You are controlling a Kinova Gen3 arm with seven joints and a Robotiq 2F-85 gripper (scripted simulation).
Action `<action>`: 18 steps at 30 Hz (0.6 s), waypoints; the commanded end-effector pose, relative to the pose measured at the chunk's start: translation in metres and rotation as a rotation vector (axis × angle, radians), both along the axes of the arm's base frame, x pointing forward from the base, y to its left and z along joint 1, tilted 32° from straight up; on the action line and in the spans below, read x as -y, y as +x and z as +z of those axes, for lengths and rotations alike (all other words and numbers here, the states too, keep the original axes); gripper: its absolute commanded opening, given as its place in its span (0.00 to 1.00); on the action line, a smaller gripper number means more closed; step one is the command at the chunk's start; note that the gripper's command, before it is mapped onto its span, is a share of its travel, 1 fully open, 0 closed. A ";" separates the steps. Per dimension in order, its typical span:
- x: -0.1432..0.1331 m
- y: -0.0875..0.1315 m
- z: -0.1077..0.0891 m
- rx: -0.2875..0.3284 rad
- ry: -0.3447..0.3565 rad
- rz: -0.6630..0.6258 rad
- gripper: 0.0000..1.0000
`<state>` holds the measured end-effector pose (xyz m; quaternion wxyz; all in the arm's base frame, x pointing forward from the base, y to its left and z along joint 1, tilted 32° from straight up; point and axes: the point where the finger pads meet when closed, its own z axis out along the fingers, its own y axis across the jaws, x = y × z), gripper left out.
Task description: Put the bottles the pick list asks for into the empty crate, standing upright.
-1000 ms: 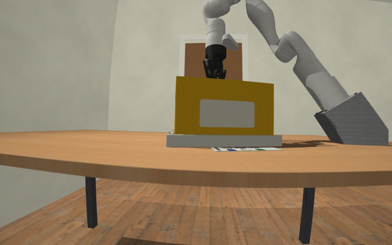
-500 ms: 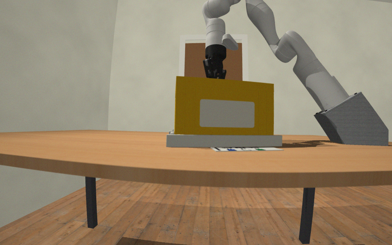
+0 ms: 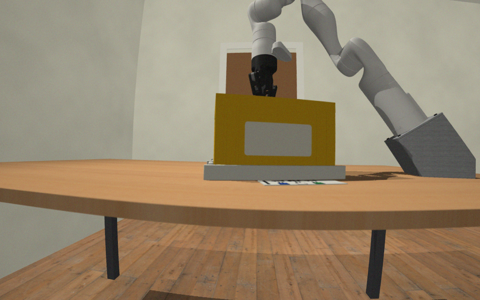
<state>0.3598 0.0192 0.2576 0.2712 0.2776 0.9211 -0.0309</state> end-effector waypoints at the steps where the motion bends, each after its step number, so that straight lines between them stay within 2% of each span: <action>1: 0.000 0.000 0.001 0.001 0.000 0.000 0.10; 18: 0.001 0.004 -0.006 0.001 0.000 0.001 0.10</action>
